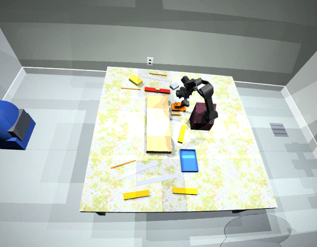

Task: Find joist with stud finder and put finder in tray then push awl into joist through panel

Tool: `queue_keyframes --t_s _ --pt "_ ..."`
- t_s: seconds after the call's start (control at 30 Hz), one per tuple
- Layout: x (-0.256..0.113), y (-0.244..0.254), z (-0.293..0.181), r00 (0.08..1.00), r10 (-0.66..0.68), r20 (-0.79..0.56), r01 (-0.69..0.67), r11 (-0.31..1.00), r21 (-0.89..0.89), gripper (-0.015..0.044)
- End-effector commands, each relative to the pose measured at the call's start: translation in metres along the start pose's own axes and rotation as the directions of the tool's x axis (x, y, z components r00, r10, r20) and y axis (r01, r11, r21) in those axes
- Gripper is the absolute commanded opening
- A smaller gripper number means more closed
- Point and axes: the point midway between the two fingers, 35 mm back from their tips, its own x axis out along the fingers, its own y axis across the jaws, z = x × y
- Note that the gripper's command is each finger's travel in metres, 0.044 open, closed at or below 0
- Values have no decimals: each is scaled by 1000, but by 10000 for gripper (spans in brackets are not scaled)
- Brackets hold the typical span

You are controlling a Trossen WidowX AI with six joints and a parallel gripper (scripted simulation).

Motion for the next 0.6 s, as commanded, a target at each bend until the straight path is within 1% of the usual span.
queue_keyframes --t_s 0.0,0.57 --pt "2 -1 5 1000 5 5 -5 1000 6 440" --pt "25 -2 0 1000 5 5 -5 1000 6 440"
